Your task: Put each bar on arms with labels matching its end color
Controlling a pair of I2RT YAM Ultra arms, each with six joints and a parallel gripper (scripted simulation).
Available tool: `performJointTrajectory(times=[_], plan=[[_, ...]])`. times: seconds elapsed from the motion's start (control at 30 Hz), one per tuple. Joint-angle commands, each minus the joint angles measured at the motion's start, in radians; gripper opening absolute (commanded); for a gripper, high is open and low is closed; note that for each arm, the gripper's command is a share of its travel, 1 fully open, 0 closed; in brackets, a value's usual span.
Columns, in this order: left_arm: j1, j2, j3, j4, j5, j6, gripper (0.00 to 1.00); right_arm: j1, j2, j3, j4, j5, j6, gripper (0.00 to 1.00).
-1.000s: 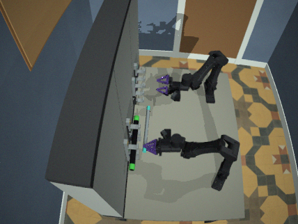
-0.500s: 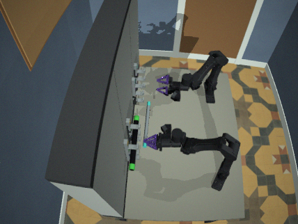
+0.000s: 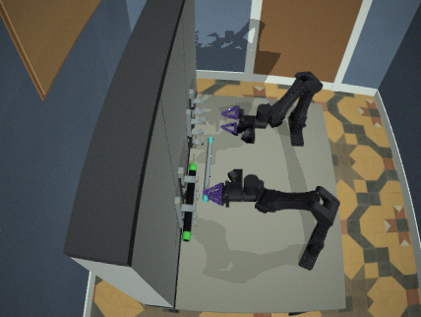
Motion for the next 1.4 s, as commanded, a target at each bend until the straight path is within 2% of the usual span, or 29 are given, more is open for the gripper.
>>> performJointTrajectory(times=[0.0,0.67,1.37], plan=[[-0.023,0.003,0.06,0.046,-0.028,-0.036,0.0,0.009,-0.005,0.004,0.028,0.004,0.002,1.0],[-0.103,0.054,0.138,0.019,-0.108,-0.036,0.0,0.009,-0.005,0.004,0.028,0.004,0.002,1.0],[-0.097,0.087,0.179,0.012,-0.104,-0.034,0.0,0.014,-0.001,0.004,0.031,0.009,0.002,1.0]])
